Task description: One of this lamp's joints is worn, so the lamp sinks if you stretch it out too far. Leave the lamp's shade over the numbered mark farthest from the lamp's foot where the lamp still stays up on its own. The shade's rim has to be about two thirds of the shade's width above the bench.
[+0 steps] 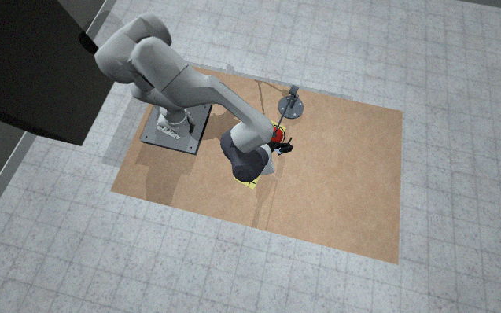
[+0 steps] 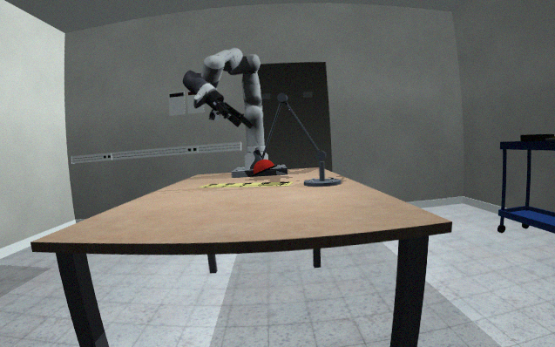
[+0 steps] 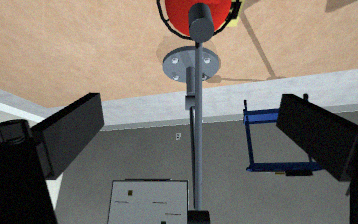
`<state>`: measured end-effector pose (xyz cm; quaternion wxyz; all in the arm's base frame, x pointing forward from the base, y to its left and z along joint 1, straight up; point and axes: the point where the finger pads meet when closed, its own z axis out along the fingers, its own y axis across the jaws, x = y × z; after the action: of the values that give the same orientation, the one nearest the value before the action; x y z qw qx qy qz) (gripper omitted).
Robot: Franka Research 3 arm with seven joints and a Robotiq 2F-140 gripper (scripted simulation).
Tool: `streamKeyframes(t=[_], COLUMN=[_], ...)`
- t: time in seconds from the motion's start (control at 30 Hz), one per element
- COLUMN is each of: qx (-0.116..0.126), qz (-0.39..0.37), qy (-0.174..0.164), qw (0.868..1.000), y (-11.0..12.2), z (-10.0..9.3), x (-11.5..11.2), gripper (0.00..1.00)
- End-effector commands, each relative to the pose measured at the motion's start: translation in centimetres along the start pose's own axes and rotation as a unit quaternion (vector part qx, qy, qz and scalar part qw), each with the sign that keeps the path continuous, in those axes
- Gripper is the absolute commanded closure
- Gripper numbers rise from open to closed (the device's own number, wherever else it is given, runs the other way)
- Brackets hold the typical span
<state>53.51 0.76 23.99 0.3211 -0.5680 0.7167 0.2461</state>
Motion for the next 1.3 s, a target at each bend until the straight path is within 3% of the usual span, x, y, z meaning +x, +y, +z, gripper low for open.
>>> streamKeyframes(t=[0.0,0.7,1.2,1.27], qx=[-0.001,0.0,-0.009,-0.009], qz=[0.0,0.0,-0.006,-0.006], qy=[0.0,0.0,0.087,0.087], qw=[1.0,1.0,0.996,0.996], y=[0.0,0.0,1.6,1.6], z=[0.0,0.0,0.8,0.8], x=[0.0,0.0,-3.6,-3.6], gripper=[0.0,0.0,0.0,0.0])
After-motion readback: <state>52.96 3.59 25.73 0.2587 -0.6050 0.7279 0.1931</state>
